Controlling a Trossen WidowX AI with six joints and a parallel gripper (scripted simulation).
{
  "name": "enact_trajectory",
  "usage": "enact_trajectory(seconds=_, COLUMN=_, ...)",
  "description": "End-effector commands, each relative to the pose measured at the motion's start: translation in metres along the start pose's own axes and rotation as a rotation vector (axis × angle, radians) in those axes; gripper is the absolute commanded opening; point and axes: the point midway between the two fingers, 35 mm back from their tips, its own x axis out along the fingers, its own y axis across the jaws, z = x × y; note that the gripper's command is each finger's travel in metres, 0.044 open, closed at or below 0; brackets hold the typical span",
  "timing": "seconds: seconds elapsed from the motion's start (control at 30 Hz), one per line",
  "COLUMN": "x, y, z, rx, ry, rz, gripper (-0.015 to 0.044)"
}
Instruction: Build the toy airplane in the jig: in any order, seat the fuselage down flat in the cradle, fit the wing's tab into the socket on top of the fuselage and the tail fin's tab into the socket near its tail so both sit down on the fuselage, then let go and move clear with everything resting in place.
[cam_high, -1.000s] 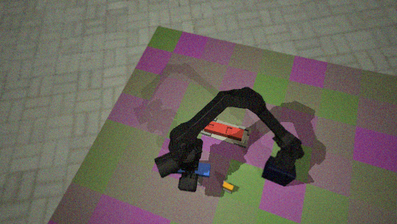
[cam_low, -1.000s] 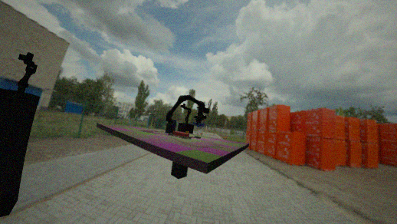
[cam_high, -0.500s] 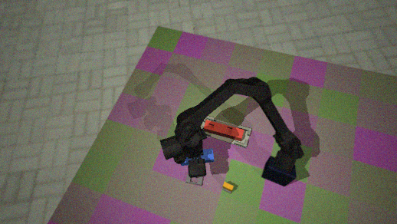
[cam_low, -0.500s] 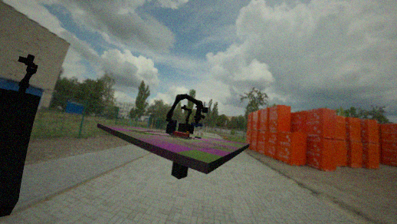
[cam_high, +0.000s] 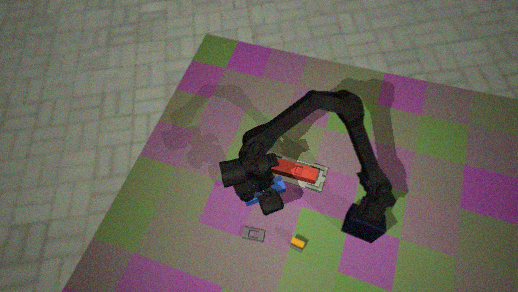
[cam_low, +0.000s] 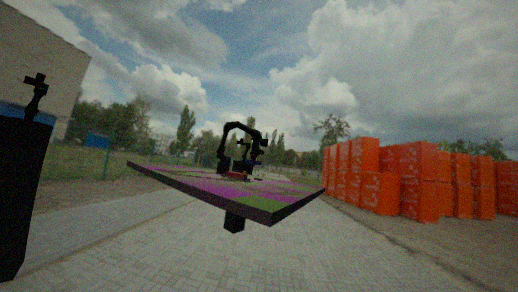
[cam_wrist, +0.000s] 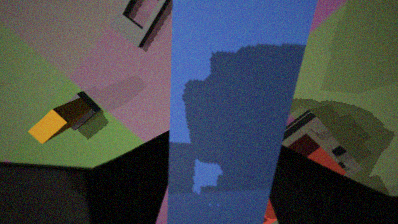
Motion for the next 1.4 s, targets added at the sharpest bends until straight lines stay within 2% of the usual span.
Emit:
enact_trajectory(seconds=0.0, x=0.002, y=-0.010, z=-0.013, rx=-0.081, ry=-0.003, rz=-0.004, gripper=0.0000)
enact_trajectory(seconds=1.37, x=0.030, y=-0.060, z=-0.131, rx=-0.805, ry=0.031, rz=-0.025, gripper=0.0000)
